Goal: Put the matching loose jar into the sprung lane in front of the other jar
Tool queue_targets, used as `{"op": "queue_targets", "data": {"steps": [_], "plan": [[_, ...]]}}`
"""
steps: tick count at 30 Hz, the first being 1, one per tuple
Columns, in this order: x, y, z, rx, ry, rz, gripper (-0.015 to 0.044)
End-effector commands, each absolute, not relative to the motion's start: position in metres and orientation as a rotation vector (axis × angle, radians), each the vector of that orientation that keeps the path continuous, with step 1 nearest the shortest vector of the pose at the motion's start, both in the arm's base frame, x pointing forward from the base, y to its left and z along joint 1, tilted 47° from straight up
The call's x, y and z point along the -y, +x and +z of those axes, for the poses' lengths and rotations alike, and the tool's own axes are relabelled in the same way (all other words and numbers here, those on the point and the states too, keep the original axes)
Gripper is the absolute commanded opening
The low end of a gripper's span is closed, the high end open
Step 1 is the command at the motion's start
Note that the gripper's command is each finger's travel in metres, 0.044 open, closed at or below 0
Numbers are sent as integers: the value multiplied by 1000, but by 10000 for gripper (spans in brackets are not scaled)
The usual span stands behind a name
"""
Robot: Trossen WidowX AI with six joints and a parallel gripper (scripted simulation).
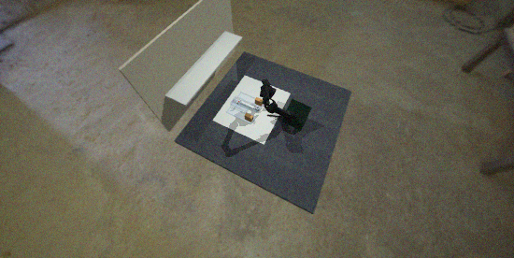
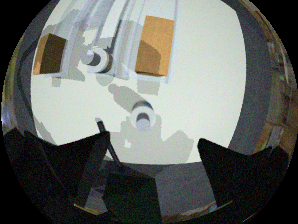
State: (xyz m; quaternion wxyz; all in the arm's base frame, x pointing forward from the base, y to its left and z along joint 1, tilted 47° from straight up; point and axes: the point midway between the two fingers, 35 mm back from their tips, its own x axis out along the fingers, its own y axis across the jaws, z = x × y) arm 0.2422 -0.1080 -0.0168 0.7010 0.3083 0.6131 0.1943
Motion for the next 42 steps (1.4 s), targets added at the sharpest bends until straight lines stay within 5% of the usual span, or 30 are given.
{"op": "queue_targets", "data": {"steps": [1, 42], "plan": [[104, 240, -13, -1334, 755, 464, 440], [47, 256, -64, -1333, 757, 467, 440]]}}
